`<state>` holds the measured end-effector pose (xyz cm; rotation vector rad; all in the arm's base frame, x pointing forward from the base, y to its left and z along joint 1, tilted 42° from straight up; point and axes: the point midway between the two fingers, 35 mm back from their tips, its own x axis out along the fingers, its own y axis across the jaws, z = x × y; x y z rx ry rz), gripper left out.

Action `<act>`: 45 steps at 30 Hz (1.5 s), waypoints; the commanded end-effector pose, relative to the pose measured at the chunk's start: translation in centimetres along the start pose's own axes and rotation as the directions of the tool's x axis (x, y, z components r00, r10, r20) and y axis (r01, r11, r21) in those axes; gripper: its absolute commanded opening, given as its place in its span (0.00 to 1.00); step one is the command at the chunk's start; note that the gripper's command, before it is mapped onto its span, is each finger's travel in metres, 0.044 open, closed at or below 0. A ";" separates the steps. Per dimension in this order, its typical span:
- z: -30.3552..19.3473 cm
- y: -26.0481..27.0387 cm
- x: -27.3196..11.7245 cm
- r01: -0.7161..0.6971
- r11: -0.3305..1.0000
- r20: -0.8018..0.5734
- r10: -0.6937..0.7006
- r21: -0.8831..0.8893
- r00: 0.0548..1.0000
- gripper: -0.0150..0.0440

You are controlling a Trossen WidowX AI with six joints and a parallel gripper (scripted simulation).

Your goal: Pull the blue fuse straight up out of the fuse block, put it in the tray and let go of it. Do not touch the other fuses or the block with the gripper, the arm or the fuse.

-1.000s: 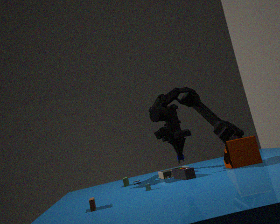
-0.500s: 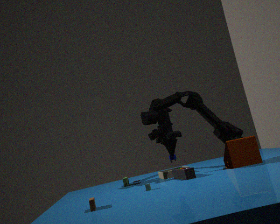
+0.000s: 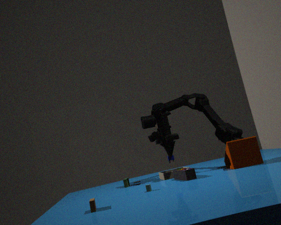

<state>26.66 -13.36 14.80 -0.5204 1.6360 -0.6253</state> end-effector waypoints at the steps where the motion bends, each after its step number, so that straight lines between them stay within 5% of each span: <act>1: -0.3 -0.8 0.0 0.006 1.000 -0.002 -0.006 -0.007 1.000 0.25; 35: -0.3 -0.9 3.9 0.008 1.000 -0.002 -0.008 -0.007 1.000 0.25; 45: -0.2 -0.9 3.6 0.005 1.000 0.004 -0.005 0.000 1.000 0.70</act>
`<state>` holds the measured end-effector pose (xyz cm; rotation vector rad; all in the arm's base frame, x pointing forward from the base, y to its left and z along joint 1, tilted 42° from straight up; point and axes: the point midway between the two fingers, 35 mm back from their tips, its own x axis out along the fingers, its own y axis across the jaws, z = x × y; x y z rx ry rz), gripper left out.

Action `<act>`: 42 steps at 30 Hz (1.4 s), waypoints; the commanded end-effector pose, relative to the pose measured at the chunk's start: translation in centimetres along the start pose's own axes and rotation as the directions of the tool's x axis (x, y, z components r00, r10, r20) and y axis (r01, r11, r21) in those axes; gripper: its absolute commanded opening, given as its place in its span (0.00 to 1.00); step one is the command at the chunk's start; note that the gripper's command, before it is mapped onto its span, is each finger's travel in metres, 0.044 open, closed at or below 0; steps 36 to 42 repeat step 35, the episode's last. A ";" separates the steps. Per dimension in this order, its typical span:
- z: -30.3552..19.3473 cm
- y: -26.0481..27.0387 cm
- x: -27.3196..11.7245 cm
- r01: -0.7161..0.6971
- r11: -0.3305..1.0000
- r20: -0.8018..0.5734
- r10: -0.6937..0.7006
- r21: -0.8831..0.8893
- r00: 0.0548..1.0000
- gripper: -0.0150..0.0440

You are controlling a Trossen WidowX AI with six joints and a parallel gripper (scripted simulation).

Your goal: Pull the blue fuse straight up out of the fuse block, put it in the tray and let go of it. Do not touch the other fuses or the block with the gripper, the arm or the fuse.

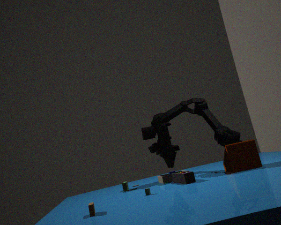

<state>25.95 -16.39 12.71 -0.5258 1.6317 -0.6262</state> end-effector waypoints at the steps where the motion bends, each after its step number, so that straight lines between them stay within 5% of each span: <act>1: 0.0 0.0 0.0 0.000 1.000 0.000 0.000 0.001 1.000 0.74; 8: -0.1 0.1 -3.7 0.002 1.000 -0.006 -0.002 -0.006 1.000 0.81; 42: -0.2 0.1 -3.4 0.002 1.000 -0.007 -0.003 -0.011 1.000 0.81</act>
